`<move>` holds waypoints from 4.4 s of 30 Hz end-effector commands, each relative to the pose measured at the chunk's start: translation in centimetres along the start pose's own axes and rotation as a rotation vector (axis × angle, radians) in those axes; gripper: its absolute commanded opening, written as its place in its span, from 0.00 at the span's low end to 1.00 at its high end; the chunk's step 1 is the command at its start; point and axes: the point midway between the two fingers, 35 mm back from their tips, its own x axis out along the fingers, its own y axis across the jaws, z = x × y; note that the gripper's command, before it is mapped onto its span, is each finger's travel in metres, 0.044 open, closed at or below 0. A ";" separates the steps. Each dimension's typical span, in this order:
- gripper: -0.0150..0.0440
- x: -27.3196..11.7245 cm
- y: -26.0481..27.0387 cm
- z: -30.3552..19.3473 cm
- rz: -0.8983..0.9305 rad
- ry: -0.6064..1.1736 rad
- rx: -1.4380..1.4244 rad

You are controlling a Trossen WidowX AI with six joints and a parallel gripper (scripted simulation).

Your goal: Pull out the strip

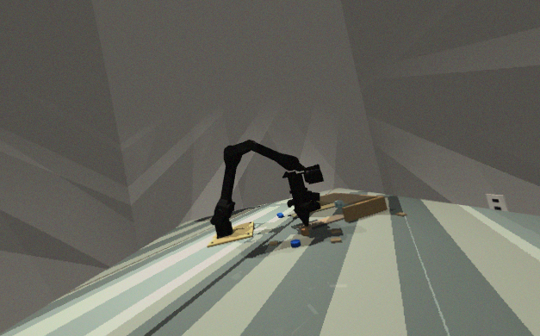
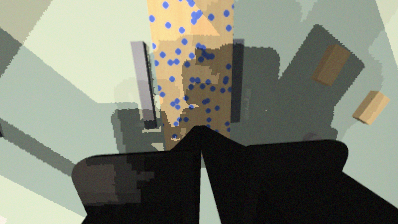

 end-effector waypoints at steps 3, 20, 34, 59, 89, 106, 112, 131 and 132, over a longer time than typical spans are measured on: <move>0.25 0.6 0.0 -1.7 0.007 0.024 0.002; 0.25 0.6 -0.1 -4.3 0.006 0.027 0.002; 0.25 0.6 -0.1 -6.4 0.006 0.029 0.001; 0.25 0.5 -0.2 -10.2 0.006 0.033 0.001; 0.25 0.5 -0.3 -14.1 0.006 0.036 0.001; 0.25 -4.4 -0.9 -13.1 0.005 0.035 0.001; 0.43 -4.1 -0.7 -11.1 0.006 0.033 -0.029; 1.00 -4.5 0.0 -4.5 0.007 0.027 -0.031; 1.00 -4.5 0.1 -4.2 0.007 0.027 -0.031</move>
